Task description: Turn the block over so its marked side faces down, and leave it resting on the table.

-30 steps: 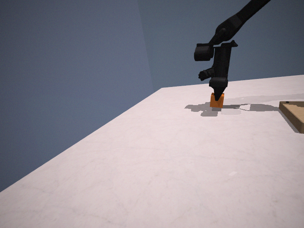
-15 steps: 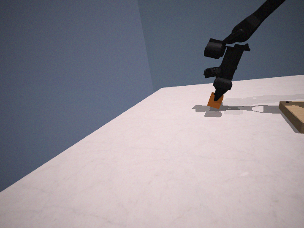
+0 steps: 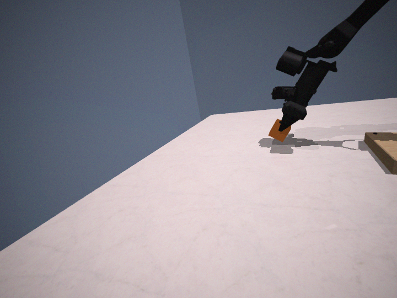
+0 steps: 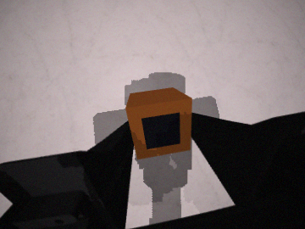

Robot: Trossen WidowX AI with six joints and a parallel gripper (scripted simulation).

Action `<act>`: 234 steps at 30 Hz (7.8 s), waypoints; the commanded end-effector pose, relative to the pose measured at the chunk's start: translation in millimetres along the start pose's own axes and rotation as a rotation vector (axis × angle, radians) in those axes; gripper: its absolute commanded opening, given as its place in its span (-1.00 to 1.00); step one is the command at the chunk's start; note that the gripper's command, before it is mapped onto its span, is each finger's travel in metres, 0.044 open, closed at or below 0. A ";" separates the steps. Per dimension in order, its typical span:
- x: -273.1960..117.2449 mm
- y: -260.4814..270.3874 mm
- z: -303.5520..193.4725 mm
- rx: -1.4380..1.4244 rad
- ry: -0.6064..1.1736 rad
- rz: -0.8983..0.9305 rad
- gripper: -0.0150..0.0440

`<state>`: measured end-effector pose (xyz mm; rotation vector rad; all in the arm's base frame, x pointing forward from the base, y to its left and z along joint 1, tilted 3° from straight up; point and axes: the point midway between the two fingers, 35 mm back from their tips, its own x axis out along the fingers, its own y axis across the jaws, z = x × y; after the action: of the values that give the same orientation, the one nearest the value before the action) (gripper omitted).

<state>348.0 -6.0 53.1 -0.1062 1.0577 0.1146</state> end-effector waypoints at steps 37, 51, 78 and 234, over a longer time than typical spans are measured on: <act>19.0 0.7 -16.5 -0.005 -0.545 0.004 -0.49; 19.0 0.7 -16.5 -0.005 -0.545 0.004 -0.31; 19.0 0.7 -16.5 -0.005 -0.545 0.004 1.00; -2.9 0.1 14.5 -0.003 0.484 0.002 -0.49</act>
<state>359.0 -3.9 60.0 -0.1451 1.5718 0.0943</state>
